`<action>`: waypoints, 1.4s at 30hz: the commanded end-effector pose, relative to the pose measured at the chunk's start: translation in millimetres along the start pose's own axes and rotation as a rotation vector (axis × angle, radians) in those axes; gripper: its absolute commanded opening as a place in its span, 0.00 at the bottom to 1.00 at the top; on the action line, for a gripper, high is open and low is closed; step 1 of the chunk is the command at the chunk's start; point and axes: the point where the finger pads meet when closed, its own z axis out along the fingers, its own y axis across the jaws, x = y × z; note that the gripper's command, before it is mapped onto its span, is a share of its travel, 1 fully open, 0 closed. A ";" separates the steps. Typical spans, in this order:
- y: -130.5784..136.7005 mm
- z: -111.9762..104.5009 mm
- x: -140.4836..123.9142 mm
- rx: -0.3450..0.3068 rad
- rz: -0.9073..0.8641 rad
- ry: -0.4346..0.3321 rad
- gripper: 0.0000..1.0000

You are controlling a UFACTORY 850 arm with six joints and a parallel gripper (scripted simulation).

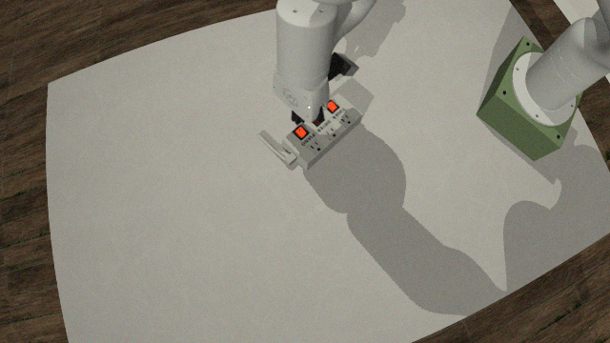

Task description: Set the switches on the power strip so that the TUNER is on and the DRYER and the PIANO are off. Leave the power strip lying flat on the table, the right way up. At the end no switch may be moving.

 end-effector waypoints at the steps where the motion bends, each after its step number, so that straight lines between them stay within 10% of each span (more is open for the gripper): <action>1: -0.6 1.8 -0.8 0.001 0.000 -0.001 0.00; 42: -1.4 37.6 -2.5 0.001 0.000 -0.001 0.00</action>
